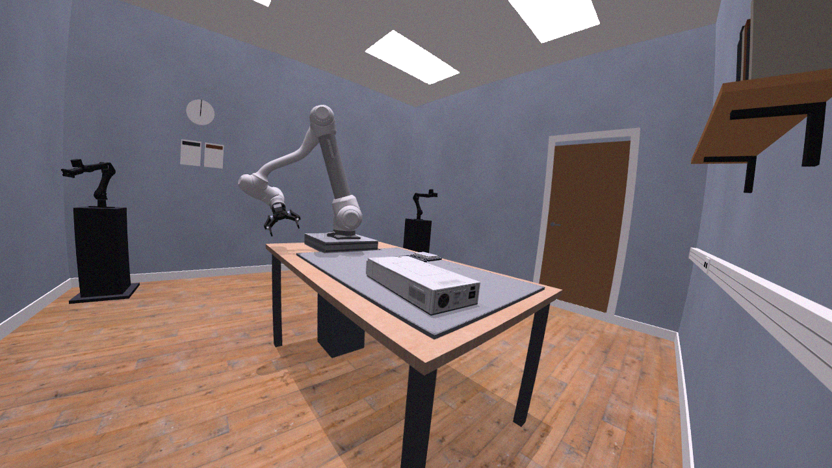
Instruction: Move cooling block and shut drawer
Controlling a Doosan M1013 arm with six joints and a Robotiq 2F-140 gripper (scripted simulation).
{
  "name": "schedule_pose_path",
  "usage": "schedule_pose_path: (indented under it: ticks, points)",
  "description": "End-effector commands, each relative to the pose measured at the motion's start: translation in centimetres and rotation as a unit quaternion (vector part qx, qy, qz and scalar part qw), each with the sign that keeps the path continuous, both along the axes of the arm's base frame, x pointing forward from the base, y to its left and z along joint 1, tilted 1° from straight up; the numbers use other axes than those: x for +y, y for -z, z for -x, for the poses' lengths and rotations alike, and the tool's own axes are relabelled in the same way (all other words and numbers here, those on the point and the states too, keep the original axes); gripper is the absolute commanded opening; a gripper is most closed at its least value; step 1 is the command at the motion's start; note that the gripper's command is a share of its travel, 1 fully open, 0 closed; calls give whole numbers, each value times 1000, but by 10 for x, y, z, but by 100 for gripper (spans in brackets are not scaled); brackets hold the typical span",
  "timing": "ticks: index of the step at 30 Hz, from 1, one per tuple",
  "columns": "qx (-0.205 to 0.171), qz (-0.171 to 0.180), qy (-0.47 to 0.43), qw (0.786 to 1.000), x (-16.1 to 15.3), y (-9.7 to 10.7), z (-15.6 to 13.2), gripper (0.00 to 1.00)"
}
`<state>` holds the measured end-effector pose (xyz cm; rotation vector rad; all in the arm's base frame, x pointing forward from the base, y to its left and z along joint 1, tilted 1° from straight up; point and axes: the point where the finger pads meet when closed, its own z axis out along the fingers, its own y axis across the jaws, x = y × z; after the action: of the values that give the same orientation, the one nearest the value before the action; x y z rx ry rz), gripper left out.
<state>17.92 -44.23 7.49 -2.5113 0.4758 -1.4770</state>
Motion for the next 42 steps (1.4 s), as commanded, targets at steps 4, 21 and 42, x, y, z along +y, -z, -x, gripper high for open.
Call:
schedule_pose_path:
  ticks: [4,21,42]
  points:
    - [10,-15,-19,1000,4,-1,-7,35]
    - [56,-71,-87,992,39,-3,-55,35]
    - [136,-124,-161,970,92,-7,-110,35]
